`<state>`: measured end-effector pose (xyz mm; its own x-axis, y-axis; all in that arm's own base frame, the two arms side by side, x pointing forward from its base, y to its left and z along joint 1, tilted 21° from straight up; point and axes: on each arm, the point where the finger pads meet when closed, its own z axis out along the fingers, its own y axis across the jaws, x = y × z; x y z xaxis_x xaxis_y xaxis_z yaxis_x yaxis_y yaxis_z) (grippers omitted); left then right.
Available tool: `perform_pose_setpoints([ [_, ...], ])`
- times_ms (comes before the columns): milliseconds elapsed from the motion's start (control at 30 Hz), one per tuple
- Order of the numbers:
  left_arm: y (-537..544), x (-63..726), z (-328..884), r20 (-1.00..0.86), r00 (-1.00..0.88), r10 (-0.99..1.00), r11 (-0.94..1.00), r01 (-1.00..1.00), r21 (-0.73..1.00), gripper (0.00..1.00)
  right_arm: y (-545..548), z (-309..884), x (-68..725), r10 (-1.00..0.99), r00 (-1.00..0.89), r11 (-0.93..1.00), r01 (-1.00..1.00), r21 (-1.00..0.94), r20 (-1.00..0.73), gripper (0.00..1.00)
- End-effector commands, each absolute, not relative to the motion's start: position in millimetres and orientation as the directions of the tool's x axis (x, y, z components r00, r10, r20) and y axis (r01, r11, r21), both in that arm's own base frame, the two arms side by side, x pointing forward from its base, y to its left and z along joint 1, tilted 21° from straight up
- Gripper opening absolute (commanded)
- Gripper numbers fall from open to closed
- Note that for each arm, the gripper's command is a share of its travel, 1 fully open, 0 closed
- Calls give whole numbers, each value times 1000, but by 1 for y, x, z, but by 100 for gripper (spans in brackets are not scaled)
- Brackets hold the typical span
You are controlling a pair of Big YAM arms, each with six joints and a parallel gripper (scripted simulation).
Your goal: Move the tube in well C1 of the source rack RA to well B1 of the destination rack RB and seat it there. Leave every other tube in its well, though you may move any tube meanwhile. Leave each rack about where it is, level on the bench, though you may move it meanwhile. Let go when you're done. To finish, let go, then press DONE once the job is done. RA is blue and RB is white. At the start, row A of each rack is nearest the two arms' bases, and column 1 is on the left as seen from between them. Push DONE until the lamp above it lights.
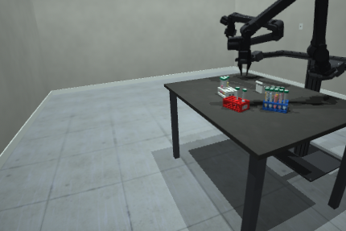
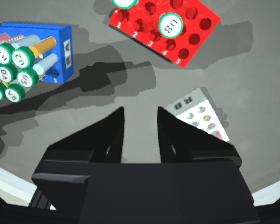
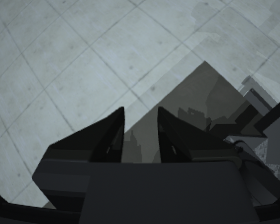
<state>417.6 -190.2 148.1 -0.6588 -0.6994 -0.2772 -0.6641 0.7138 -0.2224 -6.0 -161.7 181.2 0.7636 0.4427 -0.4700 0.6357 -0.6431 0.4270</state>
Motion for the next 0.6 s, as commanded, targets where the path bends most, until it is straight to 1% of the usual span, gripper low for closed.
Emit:
perform_pose_setpoints([
  [0,-199,411,159,-311,-715,-626,779,-582,-233,30,-164,197,-6,427,767,-629,632,453,-478,30],
  [133,-205,388,151,-337,-786,-518,856,-482,-190,30,-164,197,-6,427,767,-629,632,453,-478,30],
  [500,-194,392,149,-375,-906,-198,980,-192,-54,30,-164,197,-6,427,767,-629,632,453,-478,30],
  [567,-194,392,149,-375,-906,-198,980,-192,-54,30,-164,197,-6,427,767,-629,632,453,-478,30],
])
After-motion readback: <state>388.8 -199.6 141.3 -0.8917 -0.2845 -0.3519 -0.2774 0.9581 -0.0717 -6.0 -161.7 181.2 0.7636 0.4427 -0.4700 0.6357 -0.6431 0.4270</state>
